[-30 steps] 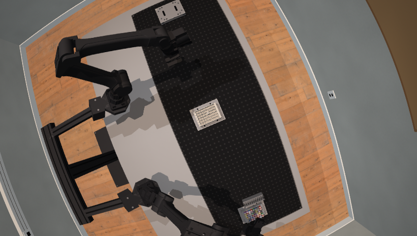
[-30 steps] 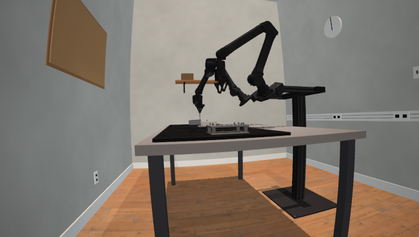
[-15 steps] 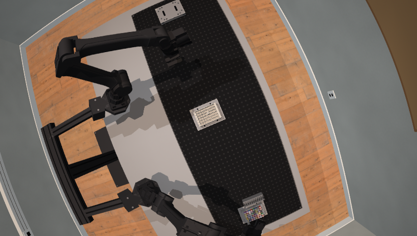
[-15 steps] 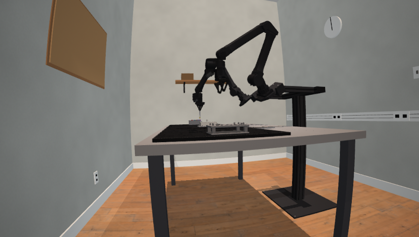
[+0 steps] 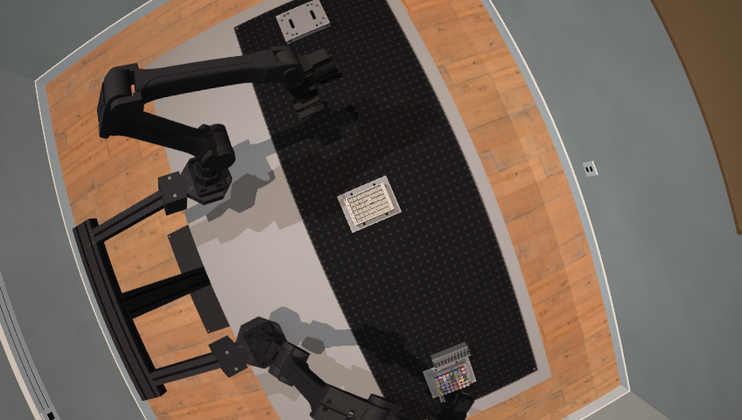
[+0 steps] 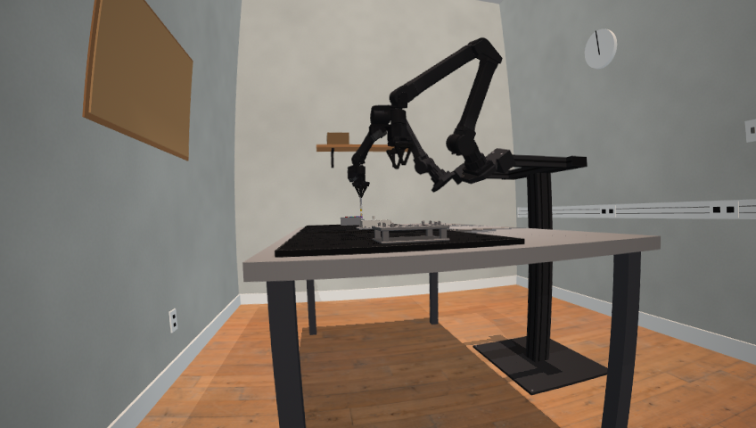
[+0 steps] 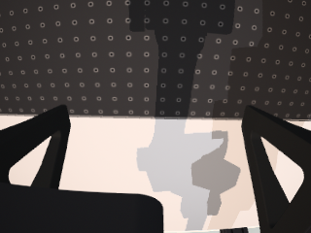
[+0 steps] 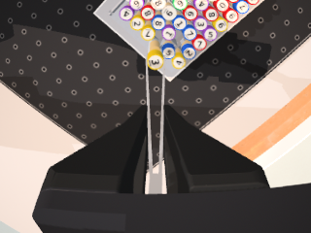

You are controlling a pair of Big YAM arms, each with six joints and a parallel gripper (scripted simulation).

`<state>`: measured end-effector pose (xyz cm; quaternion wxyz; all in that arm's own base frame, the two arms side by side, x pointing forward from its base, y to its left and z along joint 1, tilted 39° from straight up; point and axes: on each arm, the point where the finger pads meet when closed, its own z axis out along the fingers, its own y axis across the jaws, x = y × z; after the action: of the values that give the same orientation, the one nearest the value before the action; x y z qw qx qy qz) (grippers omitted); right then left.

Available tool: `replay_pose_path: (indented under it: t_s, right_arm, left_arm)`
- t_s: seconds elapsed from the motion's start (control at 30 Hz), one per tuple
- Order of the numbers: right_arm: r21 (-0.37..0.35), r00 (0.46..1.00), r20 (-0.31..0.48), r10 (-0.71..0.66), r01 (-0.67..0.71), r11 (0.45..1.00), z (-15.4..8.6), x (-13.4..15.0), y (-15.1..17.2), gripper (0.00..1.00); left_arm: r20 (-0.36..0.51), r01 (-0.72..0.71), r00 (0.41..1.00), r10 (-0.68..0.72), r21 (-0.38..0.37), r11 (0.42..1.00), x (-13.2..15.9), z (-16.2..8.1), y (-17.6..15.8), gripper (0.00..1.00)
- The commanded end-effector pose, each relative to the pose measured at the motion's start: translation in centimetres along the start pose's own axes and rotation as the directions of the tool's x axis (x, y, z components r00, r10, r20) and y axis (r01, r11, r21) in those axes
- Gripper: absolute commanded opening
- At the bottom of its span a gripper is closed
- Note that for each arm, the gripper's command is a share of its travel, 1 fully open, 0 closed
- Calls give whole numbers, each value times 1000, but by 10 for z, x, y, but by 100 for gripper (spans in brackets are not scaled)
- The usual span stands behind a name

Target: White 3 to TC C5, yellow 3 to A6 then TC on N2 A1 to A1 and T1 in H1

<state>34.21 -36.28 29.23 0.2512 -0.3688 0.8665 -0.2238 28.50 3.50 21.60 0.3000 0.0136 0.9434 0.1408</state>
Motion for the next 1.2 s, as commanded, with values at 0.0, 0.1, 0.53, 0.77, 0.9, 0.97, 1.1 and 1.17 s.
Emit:
replay_pose_path:
  t_s: [0.0,0.1,0.53,0.77,0.9,0.97,1.1,1.17]
  right_arm:
    - [48,1000,-5,-23,23,999,-26,-4,-19,9]
    - [58,999,8,-39,38,998,-32,-13,-23,9]
    - [-5,1000,9,-12,12,1000,-14,-6,-8,9]
    - [1,1000,8,-15,15,1000,-13,-6,-12,9]
    - [-6,1000,8,-12,12,1000,-11,-6,-8,9]
    - [-3,1000,7,-13,13,1000,-11,-6,-9,9]
    - [2,1000,7,-15,15,1000,-11,-6,-10,9]
    - [4,1000,7,-16,16,1000,-11,-5,-11,9]
  left_arm:
    - [28,-7,1000,7,2,1000,-12,-8,2,100]
    - [28,-7,1000,7,2,1000,-12,-8,2,100]
    - [28,-7,1000,7,2,1000,-12,-8,2,100]
    - [28,-7,1000,7,2,1000,-12,-8,2,100]
    - [28,-7,1000,7,2,1000,-12,-8,2,100]
    - [28,-7,1000,7,2,1000,-12,-8,2,100]
    - [28,-7,1000,7,2,1000,-12,-8,2,100]
    - [28,-7,1000,7,2,1000,-12,-8,2,100]
